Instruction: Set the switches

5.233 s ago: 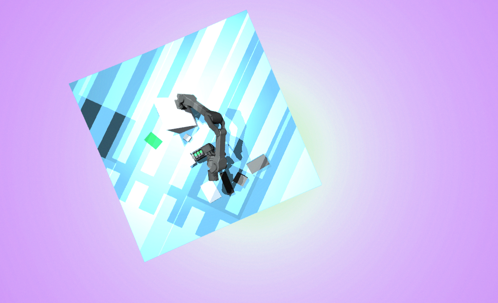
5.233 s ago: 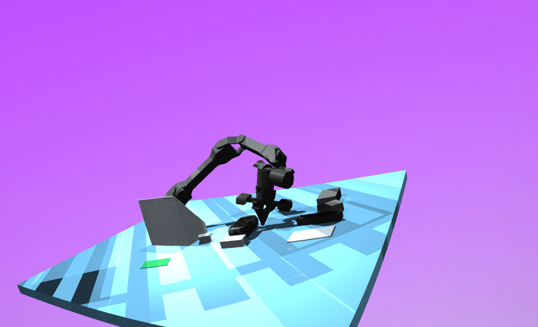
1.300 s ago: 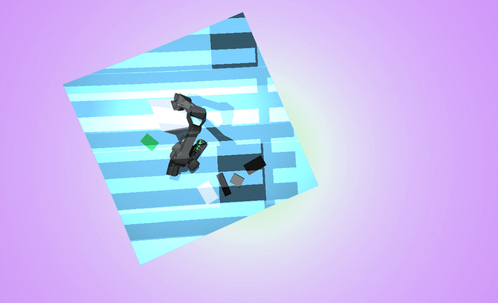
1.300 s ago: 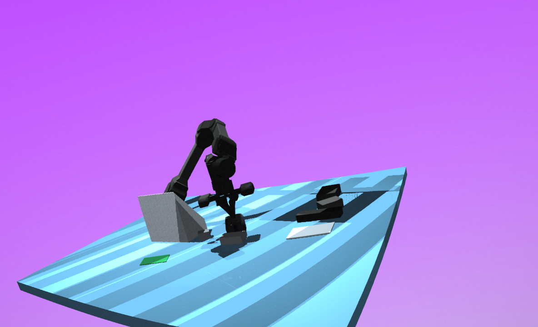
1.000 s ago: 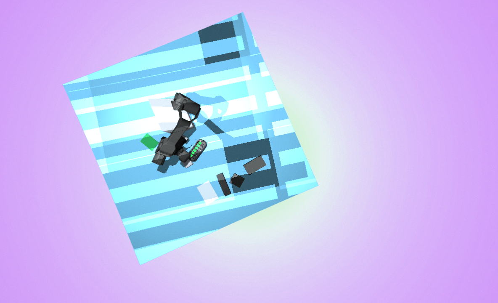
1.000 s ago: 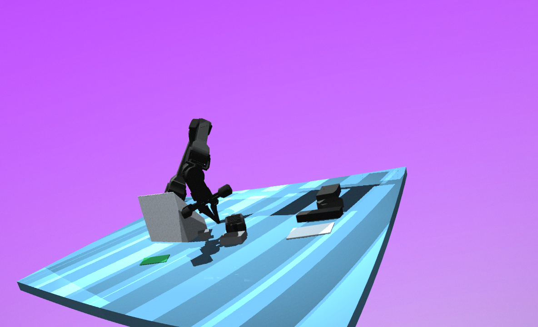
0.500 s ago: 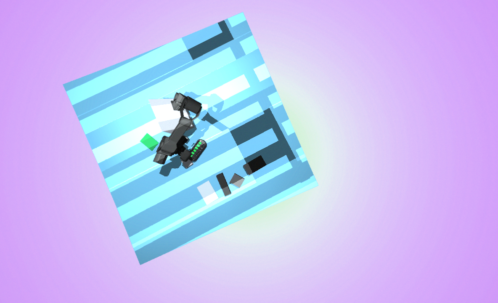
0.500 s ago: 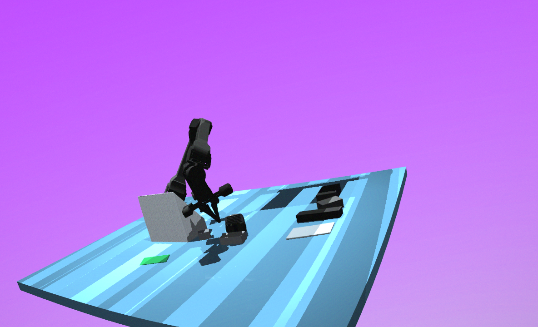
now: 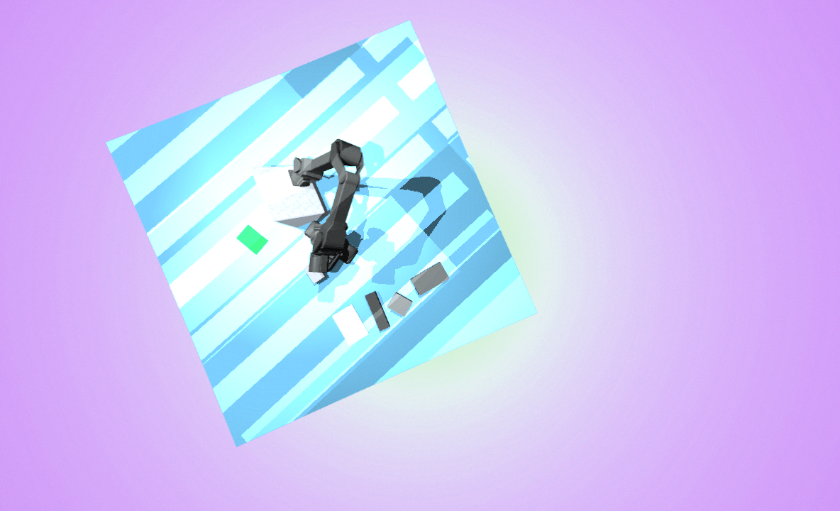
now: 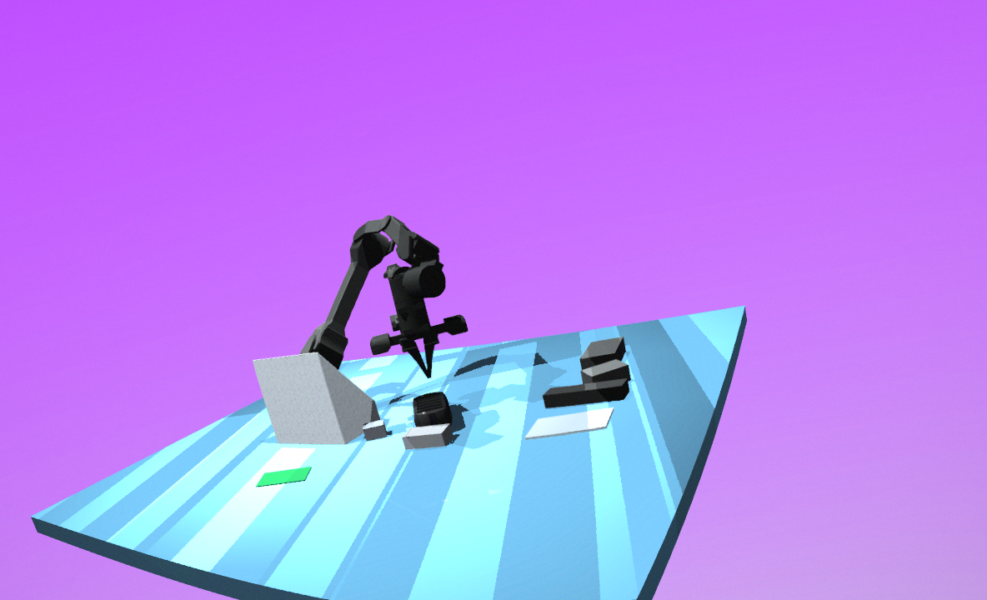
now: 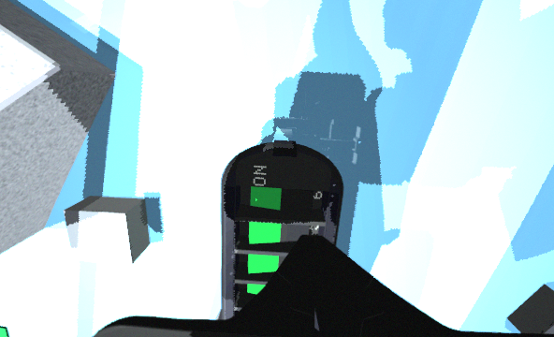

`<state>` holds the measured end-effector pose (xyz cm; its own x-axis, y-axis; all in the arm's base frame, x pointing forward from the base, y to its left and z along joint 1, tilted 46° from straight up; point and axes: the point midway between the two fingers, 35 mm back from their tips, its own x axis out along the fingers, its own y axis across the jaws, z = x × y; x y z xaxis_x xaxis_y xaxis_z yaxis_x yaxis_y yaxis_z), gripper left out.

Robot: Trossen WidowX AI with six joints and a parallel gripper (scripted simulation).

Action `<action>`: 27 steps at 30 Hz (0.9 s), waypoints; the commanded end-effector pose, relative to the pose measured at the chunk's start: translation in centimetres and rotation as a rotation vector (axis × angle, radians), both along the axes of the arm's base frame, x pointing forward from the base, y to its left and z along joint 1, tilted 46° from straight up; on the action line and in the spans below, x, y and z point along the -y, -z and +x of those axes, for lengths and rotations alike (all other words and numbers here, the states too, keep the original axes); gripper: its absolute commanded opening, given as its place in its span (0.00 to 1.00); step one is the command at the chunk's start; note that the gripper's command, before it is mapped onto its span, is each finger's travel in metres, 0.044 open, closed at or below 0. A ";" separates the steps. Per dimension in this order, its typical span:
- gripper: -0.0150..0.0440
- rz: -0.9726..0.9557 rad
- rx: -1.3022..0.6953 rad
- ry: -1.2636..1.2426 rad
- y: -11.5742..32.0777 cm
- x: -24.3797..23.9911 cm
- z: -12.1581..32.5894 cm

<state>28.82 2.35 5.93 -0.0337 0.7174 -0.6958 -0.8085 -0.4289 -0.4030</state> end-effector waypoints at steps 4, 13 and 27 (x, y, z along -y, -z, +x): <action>0.25 -0.010 -0.013 -0.001 0.3 -0.5 -0.2; 0.25 -0.010 -0.013 -0.001 1.3 -1.5 -0.2; 0.25 -0.008 -0.013 -0.001 2.6 -2.8 -0.3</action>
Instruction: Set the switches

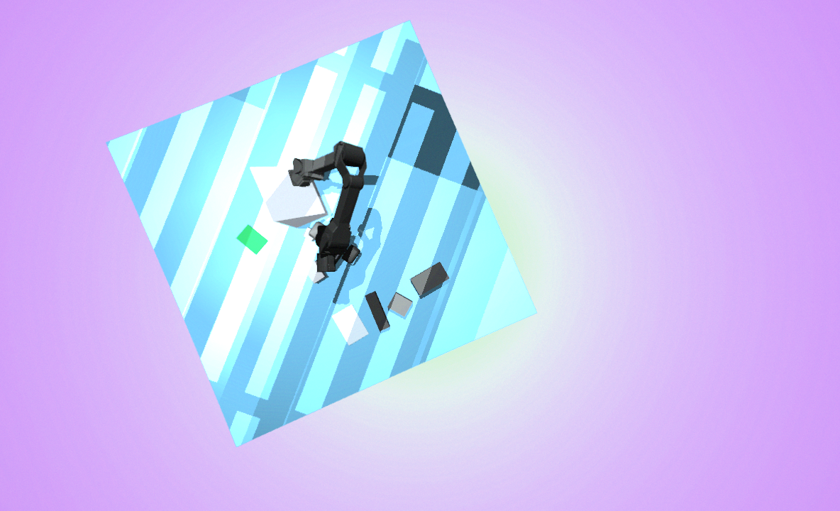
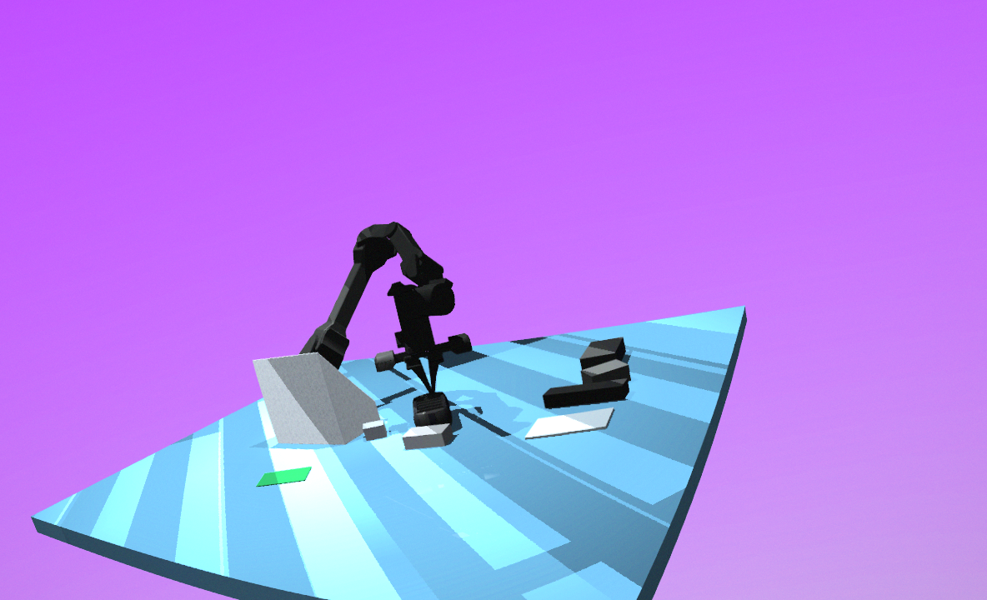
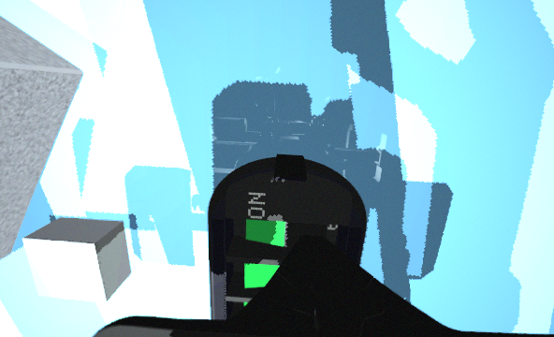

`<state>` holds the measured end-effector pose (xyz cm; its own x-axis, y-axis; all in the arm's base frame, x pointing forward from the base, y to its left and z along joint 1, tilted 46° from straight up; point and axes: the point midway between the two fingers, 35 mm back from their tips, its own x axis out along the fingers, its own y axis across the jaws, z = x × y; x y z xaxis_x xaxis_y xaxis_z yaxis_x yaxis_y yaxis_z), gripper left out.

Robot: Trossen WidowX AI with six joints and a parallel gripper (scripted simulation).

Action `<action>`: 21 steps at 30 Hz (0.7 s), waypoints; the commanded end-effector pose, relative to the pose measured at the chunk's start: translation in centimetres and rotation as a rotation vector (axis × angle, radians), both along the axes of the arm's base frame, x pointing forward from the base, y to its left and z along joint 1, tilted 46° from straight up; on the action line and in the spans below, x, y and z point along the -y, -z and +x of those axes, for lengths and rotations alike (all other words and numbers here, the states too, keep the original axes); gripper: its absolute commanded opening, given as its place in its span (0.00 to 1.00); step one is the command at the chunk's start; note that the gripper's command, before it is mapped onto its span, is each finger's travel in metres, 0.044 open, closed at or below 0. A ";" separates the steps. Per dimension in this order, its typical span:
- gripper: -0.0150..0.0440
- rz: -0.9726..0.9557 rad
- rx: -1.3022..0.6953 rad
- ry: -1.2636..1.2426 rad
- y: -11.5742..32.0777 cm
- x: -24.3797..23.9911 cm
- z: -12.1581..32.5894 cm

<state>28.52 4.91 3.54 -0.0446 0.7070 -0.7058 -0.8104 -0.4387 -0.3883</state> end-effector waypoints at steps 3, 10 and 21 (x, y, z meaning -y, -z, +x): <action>0.25 0.007 -0.002 0.004 0.5 -0.7 -0.1; 0.25 0.007 -0.002 0.004 0.6 -0.7 -0.1; 0.25 0.005 -0.003 0.004 -2.5 2.5 0.1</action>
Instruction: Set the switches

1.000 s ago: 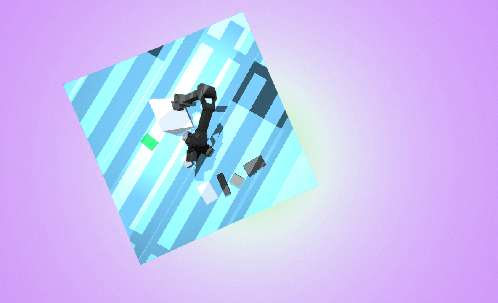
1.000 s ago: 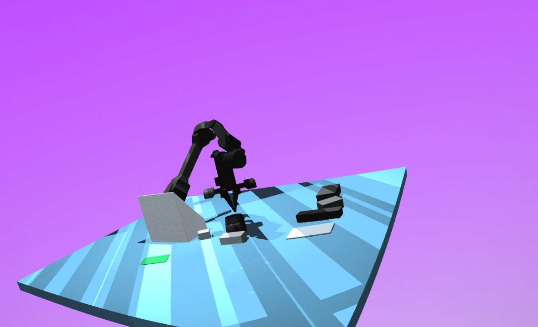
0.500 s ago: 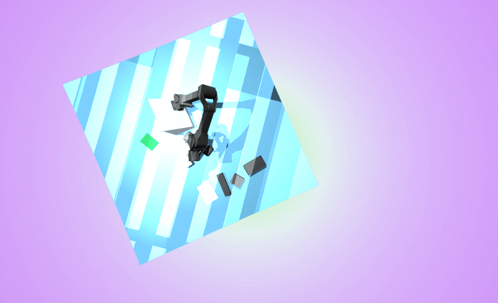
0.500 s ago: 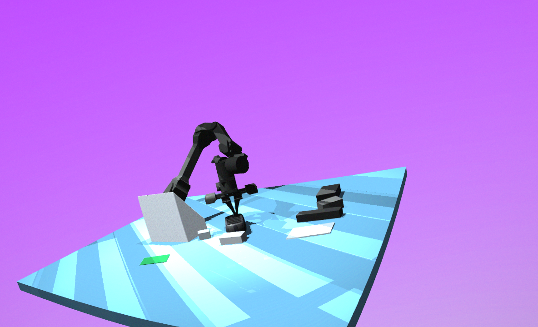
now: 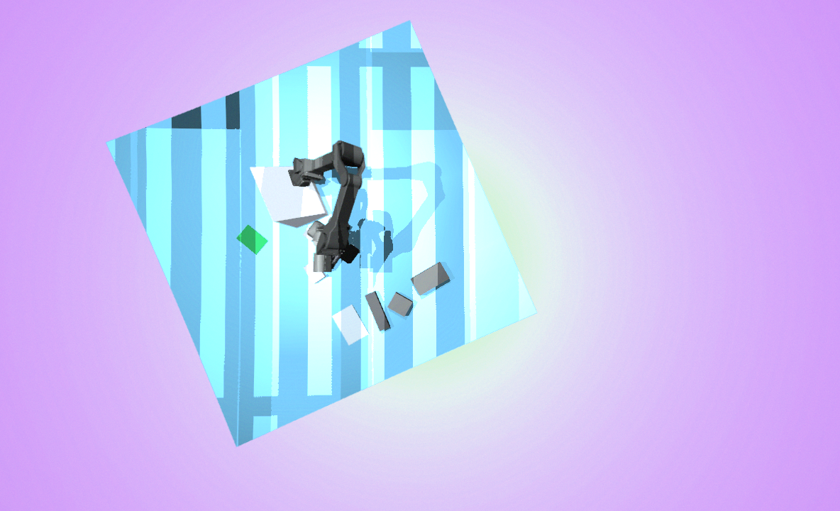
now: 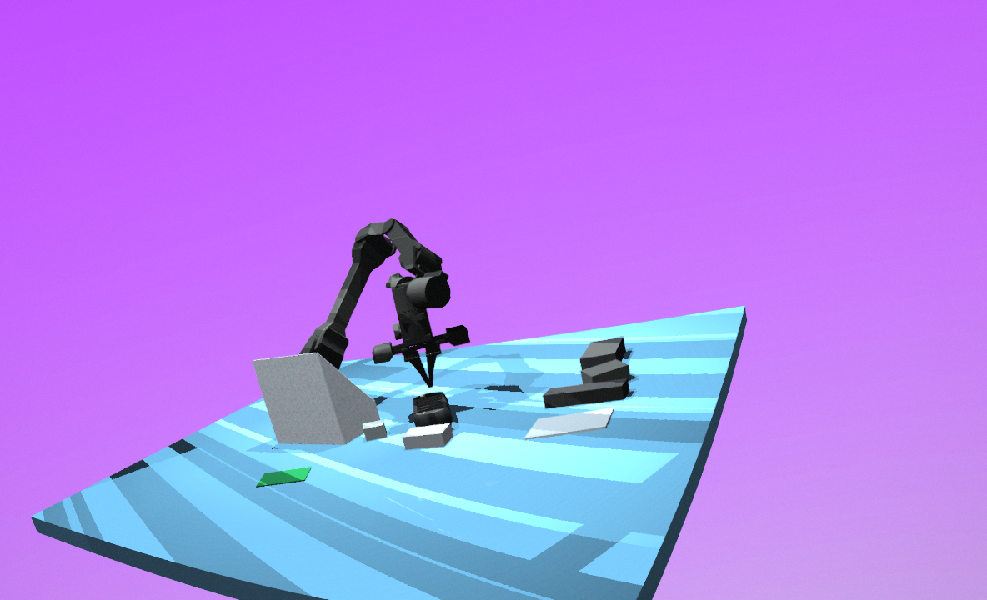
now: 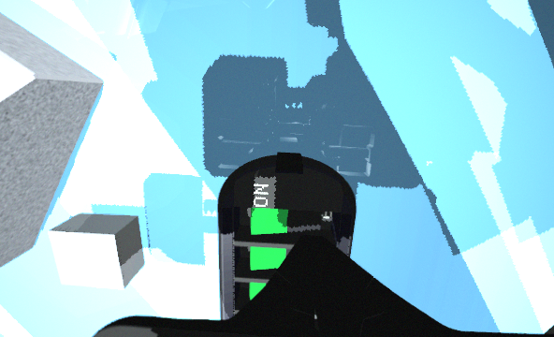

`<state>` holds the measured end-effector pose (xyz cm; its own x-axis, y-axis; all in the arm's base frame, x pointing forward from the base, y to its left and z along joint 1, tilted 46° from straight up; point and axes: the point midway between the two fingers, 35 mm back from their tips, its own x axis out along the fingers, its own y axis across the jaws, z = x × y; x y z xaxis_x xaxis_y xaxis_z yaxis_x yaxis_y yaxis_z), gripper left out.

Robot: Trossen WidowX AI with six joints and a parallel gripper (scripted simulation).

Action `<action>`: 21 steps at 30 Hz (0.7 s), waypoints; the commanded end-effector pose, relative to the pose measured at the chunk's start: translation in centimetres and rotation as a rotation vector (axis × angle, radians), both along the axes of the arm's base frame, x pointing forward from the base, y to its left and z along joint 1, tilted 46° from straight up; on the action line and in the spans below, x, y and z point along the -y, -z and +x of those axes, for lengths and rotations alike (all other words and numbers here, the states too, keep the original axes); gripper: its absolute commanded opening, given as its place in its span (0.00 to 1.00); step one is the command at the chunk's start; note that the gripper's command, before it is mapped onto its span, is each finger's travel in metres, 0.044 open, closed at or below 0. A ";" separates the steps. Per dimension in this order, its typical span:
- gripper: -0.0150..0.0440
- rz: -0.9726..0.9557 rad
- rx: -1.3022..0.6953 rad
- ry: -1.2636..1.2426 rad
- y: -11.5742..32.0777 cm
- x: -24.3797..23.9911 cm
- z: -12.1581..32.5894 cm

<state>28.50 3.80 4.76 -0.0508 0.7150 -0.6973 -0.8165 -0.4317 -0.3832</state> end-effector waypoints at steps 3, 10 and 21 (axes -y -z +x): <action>0.25 -0.006 0.009 0.001 -1.3 1.4 0.2; 0.25 -0.010 0.012 0.001 1.5 4.4 3.7; 0.25 -0.011 0.014 0.001 4.7 6.8 6.0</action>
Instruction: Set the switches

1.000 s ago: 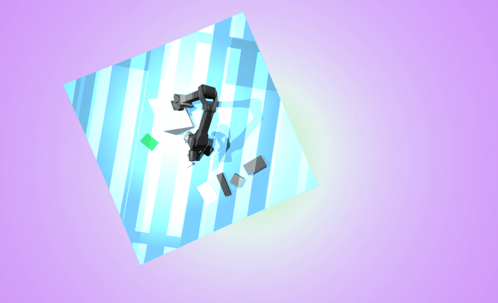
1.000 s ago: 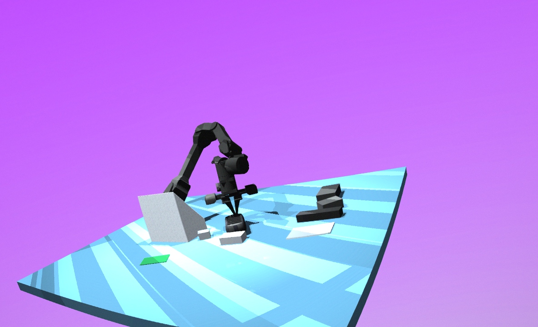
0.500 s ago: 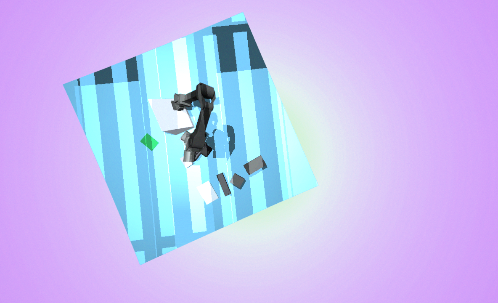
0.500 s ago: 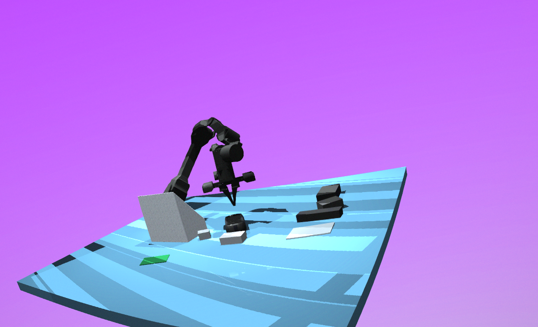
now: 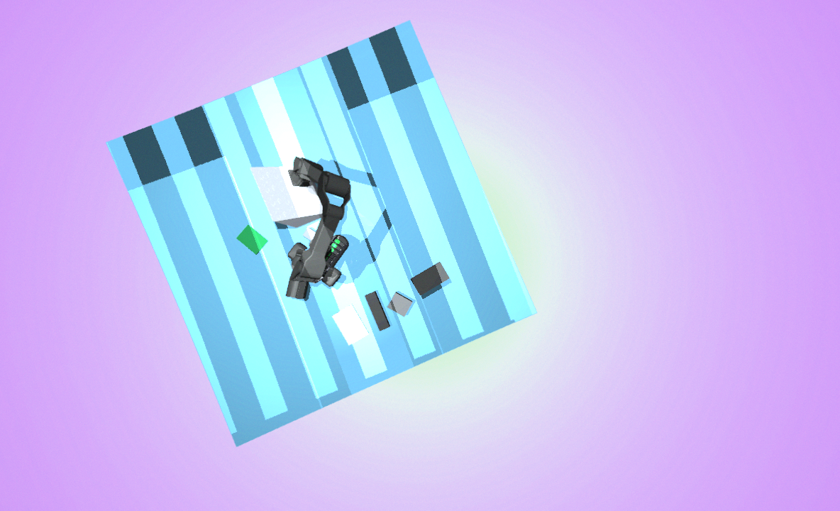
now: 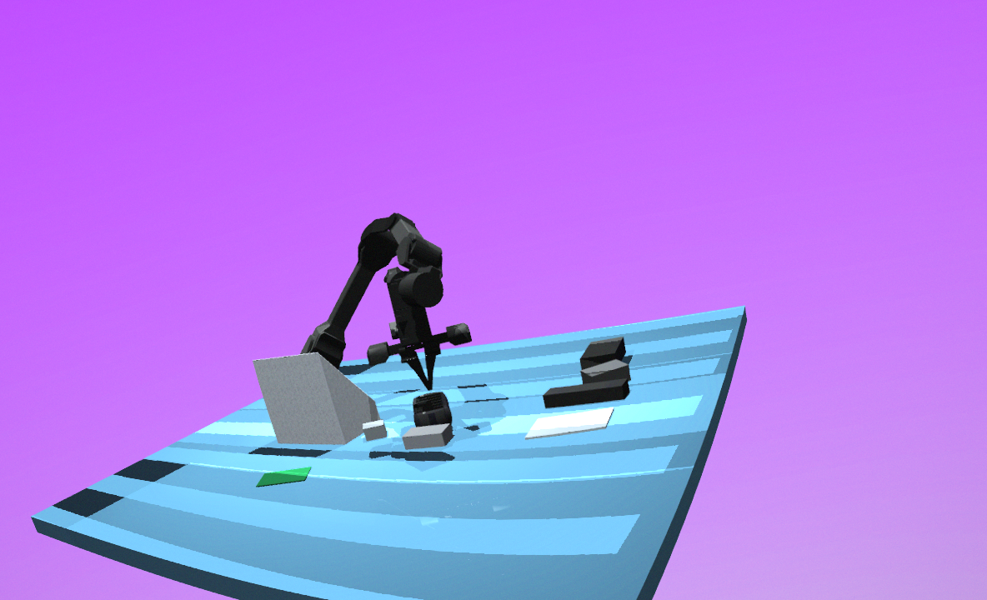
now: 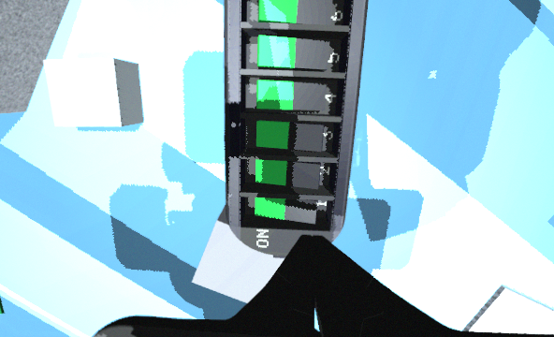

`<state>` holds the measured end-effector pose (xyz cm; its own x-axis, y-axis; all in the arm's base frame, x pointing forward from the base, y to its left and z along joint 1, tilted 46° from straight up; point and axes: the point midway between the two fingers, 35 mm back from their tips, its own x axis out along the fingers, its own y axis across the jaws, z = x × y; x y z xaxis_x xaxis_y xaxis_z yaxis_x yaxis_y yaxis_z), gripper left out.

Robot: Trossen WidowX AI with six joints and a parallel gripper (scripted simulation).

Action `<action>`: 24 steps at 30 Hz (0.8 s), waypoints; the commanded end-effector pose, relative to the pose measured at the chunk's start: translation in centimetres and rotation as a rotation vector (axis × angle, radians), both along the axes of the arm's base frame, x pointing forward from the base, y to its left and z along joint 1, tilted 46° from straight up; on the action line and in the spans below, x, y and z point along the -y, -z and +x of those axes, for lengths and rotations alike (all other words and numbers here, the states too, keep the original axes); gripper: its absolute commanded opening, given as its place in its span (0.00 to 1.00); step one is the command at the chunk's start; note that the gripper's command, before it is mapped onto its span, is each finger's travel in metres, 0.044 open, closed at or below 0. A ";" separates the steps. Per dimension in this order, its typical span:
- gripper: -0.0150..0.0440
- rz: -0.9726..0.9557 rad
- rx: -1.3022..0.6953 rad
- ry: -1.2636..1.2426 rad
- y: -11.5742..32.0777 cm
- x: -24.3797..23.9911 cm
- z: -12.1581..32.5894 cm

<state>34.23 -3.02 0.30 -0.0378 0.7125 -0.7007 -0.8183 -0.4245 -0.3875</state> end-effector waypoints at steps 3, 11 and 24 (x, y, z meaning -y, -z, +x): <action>0.25 -0.006 0.007 -0.010 0.6 -0.3 0.3; 0.25 -0.006 0.007 -0.010 1.5 -1.2 0.2; 0.25 -0.005 0.007 -0.010 2.8 -2.5 0.1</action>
